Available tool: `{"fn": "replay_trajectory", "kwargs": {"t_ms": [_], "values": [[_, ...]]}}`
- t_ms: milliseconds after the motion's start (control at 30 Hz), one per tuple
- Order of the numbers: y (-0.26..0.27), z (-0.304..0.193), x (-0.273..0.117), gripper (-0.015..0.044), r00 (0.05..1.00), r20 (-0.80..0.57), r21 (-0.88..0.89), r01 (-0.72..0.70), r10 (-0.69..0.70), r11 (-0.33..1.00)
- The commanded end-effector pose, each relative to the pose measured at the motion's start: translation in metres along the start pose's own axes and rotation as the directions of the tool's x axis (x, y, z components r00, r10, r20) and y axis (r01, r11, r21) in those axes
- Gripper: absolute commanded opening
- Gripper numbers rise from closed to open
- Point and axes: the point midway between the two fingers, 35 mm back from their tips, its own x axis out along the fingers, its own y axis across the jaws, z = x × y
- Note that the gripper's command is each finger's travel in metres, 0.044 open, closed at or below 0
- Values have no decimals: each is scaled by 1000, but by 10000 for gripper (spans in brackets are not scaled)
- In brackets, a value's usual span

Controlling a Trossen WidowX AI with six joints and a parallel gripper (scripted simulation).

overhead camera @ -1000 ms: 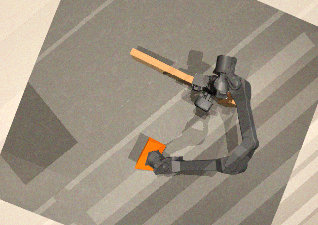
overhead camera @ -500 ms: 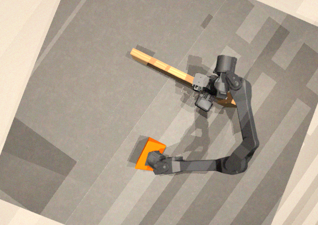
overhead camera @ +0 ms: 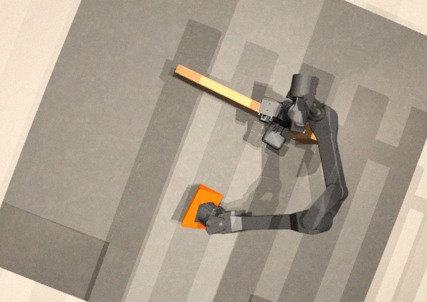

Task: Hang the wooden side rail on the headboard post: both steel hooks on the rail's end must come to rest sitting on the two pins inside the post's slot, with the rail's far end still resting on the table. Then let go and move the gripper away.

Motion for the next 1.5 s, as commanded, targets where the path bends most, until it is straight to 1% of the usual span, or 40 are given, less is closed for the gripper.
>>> {"fn": "replay_trajectory", "kwargs": {"t_ms": [0, 1467], "values": [[-2, -2, -1, 0, 1000, -6, 8, 13, -13, 1000], [-3, -2, 6, 0, 1000, -7, 8, 13, -13, 1000]]}}
